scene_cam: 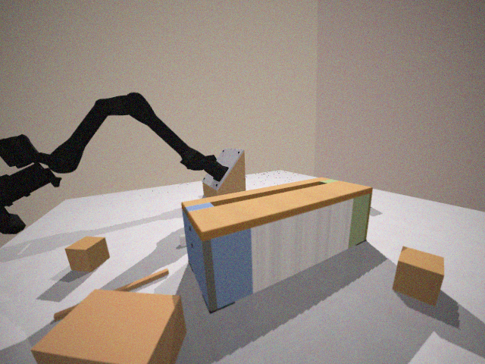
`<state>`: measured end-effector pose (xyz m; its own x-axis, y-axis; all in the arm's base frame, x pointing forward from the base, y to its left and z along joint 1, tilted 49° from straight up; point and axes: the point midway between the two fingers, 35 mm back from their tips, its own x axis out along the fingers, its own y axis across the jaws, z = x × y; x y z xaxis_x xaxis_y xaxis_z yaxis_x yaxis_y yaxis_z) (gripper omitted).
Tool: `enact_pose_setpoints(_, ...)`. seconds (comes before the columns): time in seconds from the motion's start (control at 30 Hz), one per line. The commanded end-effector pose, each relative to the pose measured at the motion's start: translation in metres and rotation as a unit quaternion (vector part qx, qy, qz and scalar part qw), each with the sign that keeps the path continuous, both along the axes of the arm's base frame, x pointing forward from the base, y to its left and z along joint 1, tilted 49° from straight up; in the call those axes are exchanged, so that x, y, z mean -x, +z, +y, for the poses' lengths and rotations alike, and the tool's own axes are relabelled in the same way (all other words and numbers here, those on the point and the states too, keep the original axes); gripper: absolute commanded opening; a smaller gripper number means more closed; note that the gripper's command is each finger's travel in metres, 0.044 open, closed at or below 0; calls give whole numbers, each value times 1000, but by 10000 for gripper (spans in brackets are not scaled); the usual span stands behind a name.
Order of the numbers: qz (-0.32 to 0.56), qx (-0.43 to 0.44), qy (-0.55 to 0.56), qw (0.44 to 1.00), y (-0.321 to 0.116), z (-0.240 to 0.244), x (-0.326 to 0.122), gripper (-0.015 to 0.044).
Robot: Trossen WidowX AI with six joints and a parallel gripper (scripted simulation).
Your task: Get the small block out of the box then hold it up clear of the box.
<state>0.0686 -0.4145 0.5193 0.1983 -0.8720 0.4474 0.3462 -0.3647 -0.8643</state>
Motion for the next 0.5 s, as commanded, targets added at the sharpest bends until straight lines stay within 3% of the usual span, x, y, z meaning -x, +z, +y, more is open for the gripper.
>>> enact_pose_setpoints(0.0,-77,-82,79,990,-27,-6,-49,400)
enact_pose_setpoints(0.23,-212,-267,208,917,-84,16,-156,400)
enact_pose_setpoints(0.47,-304,-448,261,799,-143,76,-251,400)
